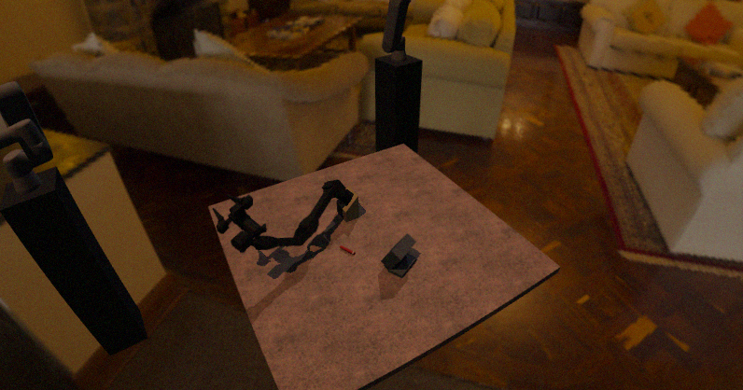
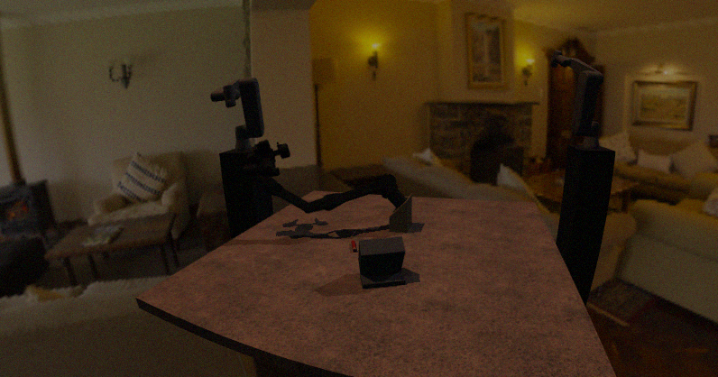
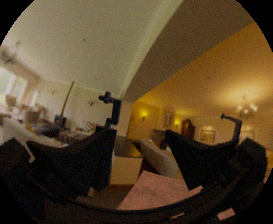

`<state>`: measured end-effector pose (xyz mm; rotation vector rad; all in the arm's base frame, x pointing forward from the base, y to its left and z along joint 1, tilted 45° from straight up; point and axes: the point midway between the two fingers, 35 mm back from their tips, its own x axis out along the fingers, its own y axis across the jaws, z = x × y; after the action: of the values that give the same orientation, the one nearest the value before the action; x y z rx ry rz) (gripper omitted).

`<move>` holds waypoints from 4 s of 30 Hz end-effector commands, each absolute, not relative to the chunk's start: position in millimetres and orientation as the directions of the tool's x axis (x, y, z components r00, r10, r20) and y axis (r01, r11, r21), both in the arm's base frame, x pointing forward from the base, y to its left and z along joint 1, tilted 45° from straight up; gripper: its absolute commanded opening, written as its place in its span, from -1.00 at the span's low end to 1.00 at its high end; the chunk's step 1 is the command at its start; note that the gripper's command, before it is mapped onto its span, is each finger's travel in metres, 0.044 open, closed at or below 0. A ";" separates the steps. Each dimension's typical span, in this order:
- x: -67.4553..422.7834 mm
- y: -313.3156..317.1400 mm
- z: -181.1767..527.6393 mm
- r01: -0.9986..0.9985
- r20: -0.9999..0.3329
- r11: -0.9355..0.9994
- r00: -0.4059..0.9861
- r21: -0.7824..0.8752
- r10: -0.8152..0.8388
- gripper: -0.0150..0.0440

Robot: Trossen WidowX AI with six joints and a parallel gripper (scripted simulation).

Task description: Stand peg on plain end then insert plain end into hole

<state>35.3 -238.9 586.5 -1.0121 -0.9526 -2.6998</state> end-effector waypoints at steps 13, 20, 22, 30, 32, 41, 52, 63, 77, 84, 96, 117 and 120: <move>-28.0 -141.0 610.1 -0.007 0.548 -0.770 -0.698 0.637 0.460 1.00; -44.9 -77.6 614.1 -0.179 0.486 -0.690 -0.587 0.701 0.647 1.00; -48.3 -58.7 613.3 -0.232 0.460 -0.659 -0.554 0.715 0.694 1.00; -49.9 16.1 603.5 -0.424 0.343 -0.499 -0.392 0.756 0.853 1.00; -47.5 26.1 600.7 -0.459 0.327 -0.472 -0.362 0.753 0.873 1.00; -33.0 72.2 585.3 -0.596 0.240 -0.320 -0.213 0.736 0.947 1.00; 10.8 149.9 547.8 -0.711 0.041 0.022 0.072 0.703 0.997 1.00; 73.3 197.0 501.9 -0.707 -0.145 0.354 0.339 0.613 0.929 1.00; 168.0 212.8 424.5 -0.546 -0.397 0.732 0.615 0.408 0.681 1.00; 204.6 201.3 394.7 -0.469 -0.476 0.839 0.692 0.275 0.543 1.00; 262.5 167.5 331.4 -0.301 -0.624 0.953 0.738 0.039 0.258 1.00; 318.5 36.4 199.9 -0.096 -0.797 0.890 0.496 -0.446 -0.345 1.00; 317.3 14.8 183.1 -0.099 -0.802 0.861 0.431 -0.499 -0.415 1.00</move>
<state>320.4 40.7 206.0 -0.4522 1.0290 -0.1487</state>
